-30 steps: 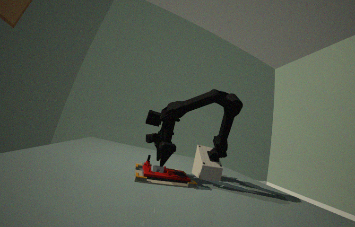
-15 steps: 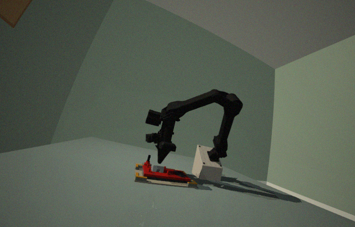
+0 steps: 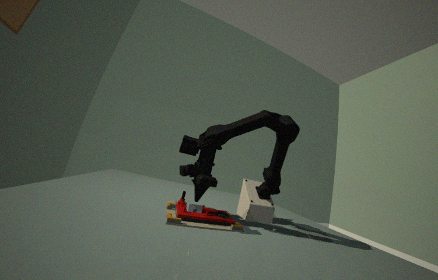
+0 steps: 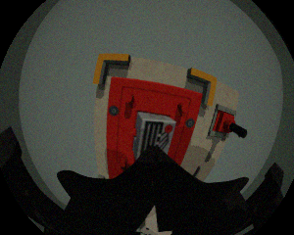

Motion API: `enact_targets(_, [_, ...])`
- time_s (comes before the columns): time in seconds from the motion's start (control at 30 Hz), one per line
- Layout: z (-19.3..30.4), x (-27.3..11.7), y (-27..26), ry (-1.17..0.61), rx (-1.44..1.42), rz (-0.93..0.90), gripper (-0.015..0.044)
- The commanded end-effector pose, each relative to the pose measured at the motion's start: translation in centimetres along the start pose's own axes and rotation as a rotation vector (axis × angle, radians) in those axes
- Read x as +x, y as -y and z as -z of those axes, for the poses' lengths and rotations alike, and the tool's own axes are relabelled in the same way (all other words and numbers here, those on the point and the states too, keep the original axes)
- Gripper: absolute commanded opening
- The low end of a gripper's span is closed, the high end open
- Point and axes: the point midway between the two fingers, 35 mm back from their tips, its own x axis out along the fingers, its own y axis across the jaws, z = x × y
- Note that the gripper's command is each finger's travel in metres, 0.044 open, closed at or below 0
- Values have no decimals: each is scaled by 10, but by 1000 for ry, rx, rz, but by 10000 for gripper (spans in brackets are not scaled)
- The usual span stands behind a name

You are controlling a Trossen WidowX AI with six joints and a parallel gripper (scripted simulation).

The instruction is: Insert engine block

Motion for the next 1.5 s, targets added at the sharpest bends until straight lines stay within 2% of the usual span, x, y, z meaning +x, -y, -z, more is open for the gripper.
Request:
enact_targets(0.0, [0,1,0,1,0,-1,0])
enact_targets(1.47, [0,9,0,1,0,-1,0])
